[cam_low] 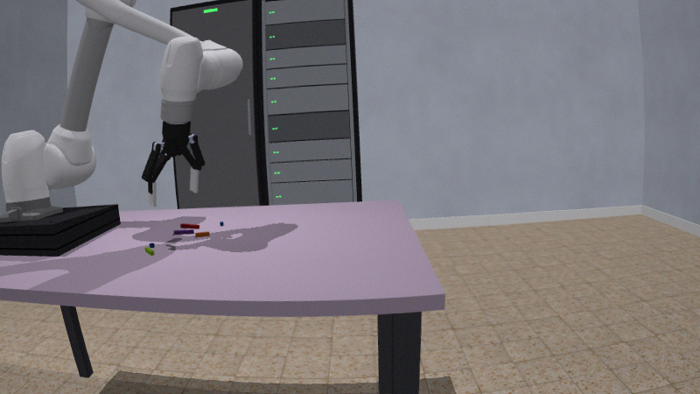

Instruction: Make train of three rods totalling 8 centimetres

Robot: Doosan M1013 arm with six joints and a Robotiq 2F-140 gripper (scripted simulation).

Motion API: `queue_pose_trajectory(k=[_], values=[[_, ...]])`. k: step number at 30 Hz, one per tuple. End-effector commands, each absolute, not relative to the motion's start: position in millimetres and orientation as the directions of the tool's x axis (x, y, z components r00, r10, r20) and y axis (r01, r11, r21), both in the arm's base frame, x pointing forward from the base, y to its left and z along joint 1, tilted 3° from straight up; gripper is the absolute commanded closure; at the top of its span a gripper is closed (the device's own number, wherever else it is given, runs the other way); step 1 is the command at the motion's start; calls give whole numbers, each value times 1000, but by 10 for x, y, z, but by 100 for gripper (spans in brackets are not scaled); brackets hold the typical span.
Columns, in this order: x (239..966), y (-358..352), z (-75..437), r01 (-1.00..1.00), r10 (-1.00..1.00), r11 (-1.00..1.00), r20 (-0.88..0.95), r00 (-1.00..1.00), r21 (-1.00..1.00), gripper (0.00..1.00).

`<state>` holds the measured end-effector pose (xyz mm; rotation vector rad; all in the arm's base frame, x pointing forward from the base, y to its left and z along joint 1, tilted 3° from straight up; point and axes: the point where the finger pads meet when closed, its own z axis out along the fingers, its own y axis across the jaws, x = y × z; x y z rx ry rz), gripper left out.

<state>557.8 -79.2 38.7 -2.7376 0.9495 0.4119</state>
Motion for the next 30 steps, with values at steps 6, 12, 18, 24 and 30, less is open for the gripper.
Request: queue_pose_trajectory(k=[6, 12, 18, 24, 30], values=[[5702, -778, 291, -319, -274, -929, -233, 933, -186, 0], [5779, -766, 239, -113, -78, -972, -172, 982, -205, 0], [5869, -748, 184, 125, 149, -970, -106, 983, -208, 0], [5945, -731, 141, 318, 334, -927, -56, 941, -197, 0], [6046, -703, 92, 545, 553, -821, -3, 833, -169, 0]])
